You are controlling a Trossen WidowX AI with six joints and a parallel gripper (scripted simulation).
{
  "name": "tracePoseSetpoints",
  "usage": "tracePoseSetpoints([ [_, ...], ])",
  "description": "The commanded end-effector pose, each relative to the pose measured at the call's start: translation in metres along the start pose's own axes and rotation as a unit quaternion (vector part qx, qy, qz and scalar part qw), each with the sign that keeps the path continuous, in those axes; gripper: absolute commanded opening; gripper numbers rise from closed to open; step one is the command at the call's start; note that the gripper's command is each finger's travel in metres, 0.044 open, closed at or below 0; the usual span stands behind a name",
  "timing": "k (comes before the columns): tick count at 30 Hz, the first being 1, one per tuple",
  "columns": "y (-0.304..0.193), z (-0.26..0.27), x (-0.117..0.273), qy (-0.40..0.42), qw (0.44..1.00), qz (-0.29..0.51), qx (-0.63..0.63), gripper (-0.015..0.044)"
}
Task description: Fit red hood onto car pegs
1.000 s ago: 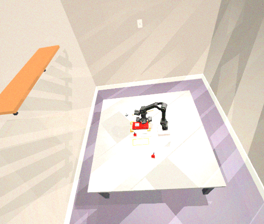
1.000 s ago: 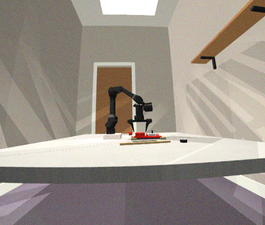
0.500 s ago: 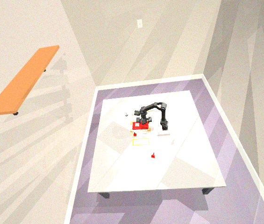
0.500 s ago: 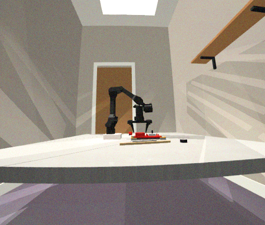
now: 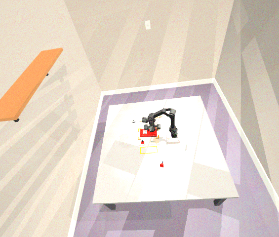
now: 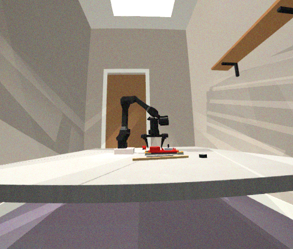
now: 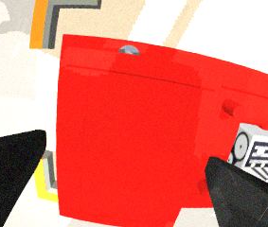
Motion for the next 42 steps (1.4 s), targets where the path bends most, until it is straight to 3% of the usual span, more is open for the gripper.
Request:
tracePoseSetpoints([
  [1, 0.0, 0.0, -0.002, 0.0, 1.0, -0.002, 0.001, 0.044],
  [12, 0.0, 0.0, -0.008, 0.0, 1.0, -0.002, 0.001, 0.044],
  [16, 0.0, 0.0, -0.006, 0.0, 1.0, 0.0, 0.0, 0.0335],
  [25, 0.0, 0.0, -0.006, 0.0, 1.0, 0.0, 0.0, 0.0275],
  [35, 0.0, 0.0, 0.007, 0.001, 1.0, 0.0, 0.0, 0.0012],
  [42, 0.0, 0.0, 0.029, 0.001, 1.0, 0.0, 0.0, 0.0],
])
Point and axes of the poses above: the point midway between the two fingers, 35 mm back from their tips, its own x axis back along the fingers, its own z axis across the jaws, y = z × x, the point moved 4 cm from there along x, back along the fingers, and after that the axes turned 13 degrees about x, right-handed, at the moved point
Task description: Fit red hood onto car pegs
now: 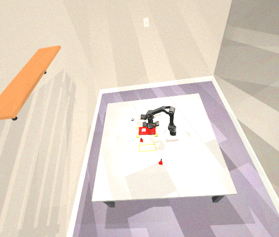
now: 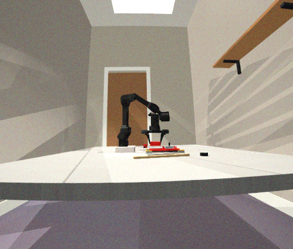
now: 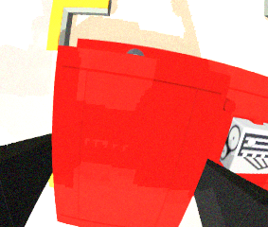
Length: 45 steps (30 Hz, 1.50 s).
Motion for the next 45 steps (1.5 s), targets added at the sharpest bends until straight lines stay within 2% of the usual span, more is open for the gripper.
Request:
tracePoseSetpoints([
  [1, -0.001, -0.001, 0.015, -0.006, 1.0, 0.003, -0.001, 0.0],
  [12, 0.0, 0.0, 0.045, -0.006, 1.0, 0.003, -0.001, 0.0],
  [18, -0.001, -0.002, 0.044, -0.002, 1.0, 0.001, -0.009, 0.0],
  [31, -0.007, -0.025, 0.049, -0.005, 0.979, 0.0, -0.204, 0.0],
  [45, -0.012, -0.05, 0.052, -0.007, 0.913, -0.003, -0.407, 0.0],
])
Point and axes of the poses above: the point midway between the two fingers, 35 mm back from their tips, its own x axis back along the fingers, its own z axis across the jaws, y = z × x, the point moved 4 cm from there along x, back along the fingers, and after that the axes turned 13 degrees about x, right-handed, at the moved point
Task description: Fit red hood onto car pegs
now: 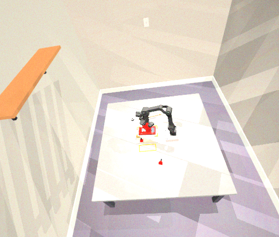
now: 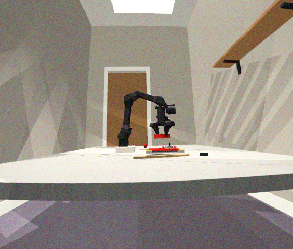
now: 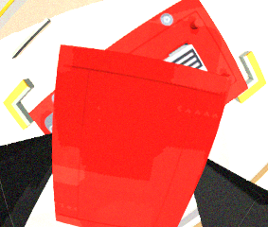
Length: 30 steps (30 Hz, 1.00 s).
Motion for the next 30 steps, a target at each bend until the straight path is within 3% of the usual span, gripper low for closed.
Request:
tracePoseSetpoints([
  [1, 0.004, -0.006, 0.0, 0.001, 0.999, -0.002, -0.053, 0.0],
  [23, 0.025, -0.037, 0.001, 0.001, 0.926, -0.005, -0.377, 0.0],
  [30, 0.025, -0.038, -0.001, 0.001, 0.922, -0.005, -0.387, 0.0],
])
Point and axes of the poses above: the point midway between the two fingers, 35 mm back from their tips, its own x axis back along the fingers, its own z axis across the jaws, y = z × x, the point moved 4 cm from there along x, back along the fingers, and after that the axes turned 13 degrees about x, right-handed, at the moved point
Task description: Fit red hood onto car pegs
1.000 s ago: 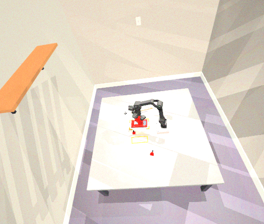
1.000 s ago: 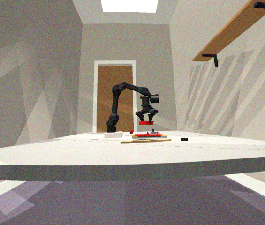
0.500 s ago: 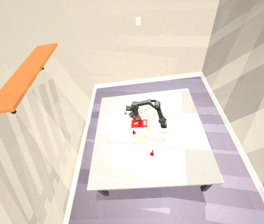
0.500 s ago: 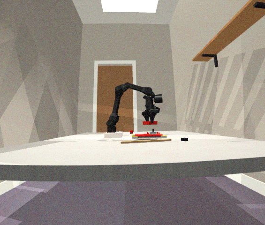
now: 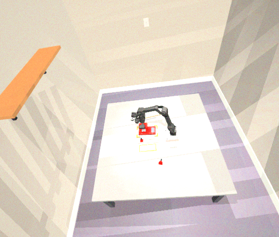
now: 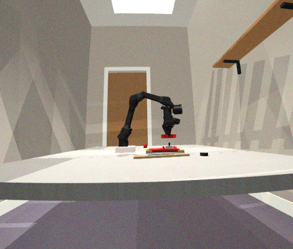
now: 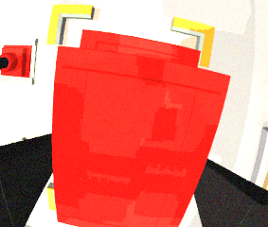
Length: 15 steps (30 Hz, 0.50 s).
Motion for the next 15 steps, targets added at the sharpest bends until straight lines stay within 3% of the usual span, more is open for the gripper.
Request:
tracePoseSetpoints([
  [1, 0.0, 0.0, -0.003, 0.002, 1.0, -0.001, -0.005, 0.0],
  [15, 0.003, 0.0, -0.05, 0.002, 1.0, -0.001, -0.005, 0.0],
])
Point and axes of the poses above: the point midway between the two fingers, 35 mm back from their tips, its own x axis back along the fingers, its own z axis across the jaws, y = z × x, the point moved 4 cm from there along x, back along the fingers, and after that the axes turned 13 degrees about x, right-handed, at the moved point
